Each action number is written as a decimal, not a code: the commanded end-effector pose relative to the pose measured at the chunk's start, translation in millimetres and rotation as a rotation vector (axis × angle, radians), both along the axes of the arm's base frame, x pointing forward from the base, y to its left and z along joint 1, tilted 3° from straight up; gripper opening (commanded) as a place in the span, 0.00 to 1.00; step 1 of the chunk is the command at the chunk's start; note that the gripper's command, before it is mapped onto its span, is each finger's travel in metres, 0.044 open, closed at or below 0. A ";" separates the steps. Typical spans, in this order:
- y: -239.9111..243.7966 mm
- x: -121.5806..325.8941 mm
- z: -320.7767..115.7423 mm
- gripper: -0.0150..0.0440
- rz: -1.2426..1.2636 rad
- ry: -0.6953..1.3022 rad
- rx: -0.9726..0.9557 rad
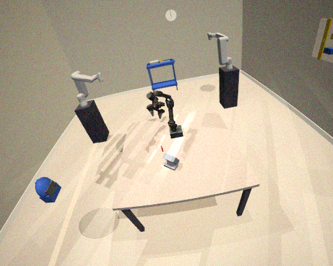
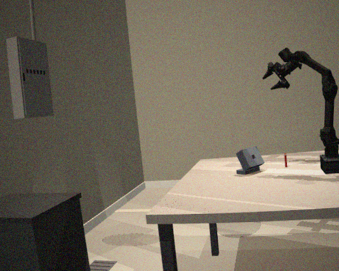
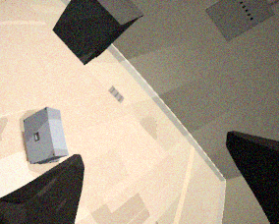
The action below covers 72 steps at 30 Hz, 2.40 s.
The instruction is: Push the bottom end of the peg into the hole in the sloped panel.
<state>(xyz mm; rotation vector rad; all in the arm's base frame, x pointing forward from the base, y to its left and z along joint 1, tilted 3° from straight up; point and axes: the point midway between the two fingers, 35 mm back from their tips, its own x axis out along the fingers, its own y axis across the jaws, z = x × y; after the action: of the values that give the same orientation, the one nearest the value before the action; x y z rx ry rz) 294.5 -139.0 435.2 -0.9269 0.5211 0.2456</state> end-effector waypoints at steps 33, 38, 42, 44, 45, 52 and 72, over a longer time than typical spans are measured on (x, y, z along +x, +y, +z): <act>-41.5 24.3 -183.9 1.00 -0.376 0.435 0.381; -45.4 20.3 -210.8 1.00 -0.438 0.498 0.416; -47.6 15.9 -232.0 1.00 -0.488 0.548 0.441; -48.3 13.3 -242.5 1.00 -0.513 0.573 0.452; -48.5 11.9 -247.7 1.00 -0.526 0.586 0.458; -48.8 0.3 -283.5 1.00 -0.614 0.674 0.493; -28.3 -41.6 -368.3 1.00 -0.847 0.903 0.546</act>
<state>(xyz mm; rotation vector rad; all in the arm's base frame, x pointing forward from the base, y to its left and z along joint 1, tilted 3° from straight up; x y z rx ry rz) 262.9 -172.4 82.4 0.0062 1.4806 0.0247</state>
